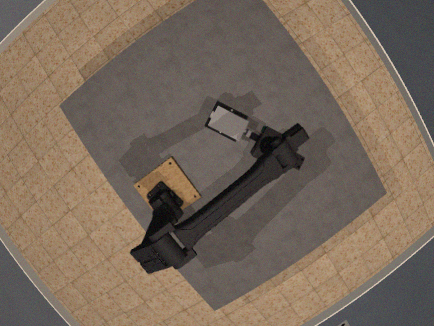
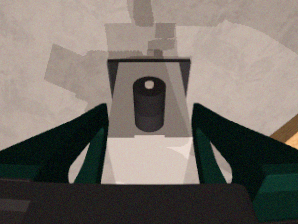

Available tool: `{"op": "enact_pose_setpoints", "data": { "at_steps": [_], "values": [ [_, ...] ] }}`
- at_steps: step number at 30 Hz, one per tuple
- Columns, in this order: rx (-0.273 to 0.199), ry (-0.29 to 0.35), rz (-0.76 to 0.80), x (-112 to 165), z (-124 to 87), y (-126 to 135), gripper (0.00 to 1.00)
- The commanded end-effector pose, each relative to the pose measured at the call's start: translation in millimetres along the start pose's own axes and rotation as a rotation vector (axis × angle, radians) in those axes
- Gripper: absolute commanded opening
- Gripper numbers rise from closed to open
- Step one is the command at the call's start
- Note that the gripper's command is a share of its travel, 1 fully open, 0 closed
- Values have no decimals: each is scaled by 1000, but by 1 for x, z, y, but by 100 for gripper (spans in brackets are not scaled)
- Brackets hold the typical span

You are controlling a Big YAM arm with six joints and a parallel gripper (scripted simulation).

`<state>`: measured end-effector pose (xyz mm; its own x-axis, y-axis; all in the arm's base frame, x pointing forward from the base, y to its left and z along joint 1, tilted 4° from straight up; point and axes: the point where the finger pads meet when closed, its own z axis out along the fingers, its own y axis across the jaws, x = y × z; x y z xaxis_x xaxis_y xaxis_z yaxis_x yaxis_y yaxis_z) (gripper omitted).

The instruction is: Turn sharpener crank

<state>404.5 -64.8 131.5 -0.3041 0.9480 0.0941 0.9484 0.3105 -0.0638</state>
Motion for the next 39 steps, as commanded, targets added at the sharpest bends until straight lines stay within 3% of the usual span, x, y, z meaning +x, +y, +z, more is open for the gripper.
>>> {"op": "enact_pose_setpoints", "data": {
  "at_steps": [1,8,9,12,14,20,25,26,29,32,39],
  "values": [
    [-13,-8,-4,-9,4,6,51],
    [-9,-6,-6,-8,13,3,51],
    [-87,-49,-10,-16,-21,20,51],
    [-20,-11,-4,-10,13,4,51],
    [-6,-4,-5,-9,22,3,51],
    [-23,-13,-4,-11,22,3,51],
    [-8,-5,-5,-11,33,4,51],
    [-36,-21,-8,-13,22,9,51],
    [-7,-5,-4,-12,38,3,51],
    [-44,-26,-8,-15,22,12,51],
    [-35,-20,-4,-11,22,11,51]
  ]
}}
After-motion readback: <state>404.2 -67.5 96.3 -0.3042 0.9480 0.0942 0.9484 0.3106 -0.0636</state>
